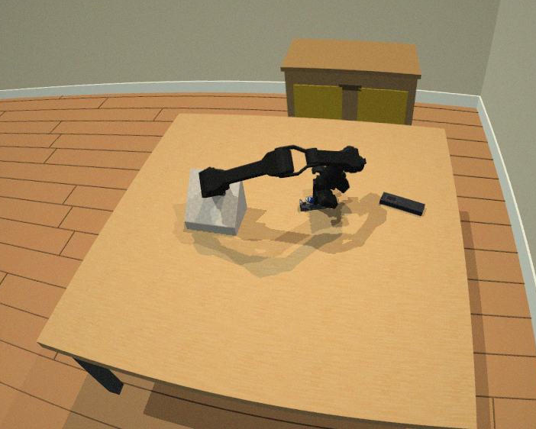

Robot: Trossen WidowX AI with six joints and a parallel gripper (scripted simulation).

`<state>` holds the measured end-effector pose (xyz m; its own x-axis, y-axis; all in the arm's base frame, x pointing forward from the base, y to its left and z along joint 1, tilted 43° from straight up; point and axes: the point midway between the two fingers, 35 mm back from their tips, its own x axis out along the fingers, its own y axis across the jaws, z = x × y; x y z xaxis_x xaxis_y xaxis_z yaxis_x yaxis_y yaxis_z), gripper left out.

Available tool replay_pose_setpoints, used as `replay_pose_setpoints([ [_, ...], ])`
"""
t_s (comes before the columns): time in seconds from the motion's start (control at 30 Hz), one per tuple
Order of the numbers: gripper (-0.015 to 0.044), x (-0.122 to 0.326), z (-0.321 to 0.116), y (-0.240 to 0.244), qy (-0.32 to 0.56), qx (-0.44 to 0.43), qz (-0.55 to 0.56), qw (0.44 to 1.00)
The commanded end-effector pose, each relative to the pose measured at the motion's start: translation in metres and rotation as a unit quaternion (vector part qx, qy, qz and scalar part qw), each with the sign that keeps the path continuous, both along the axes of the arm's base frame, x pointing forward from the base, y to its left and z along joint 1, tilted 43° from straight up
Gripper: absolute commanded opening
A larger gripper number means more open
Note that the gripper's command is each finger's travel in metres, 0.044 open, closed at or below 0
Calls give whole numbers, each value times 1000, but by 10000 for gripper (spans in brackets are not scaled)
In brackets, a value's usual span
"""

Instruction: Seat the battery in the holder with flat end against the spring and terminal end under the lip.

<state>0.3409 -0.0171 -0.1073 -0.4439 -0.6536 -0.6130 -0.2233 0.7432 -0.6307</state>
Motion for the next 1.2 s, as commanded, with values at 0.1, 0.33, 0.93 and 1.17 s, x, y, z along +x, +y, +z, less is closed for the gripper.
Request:
replay_pose_setpoints([
  [0.1, 63, 6, -5, 1, -24, 8, 13, 1000],
  [0.33, 63, 6, -6, 0, -33, 12, 21, 999],
  [0.93, 63, 4, -7, -1, -56, 23, 42, 997],
  [1.17, 63, 3, -8, -1, -65, 27, 50, 996],
])
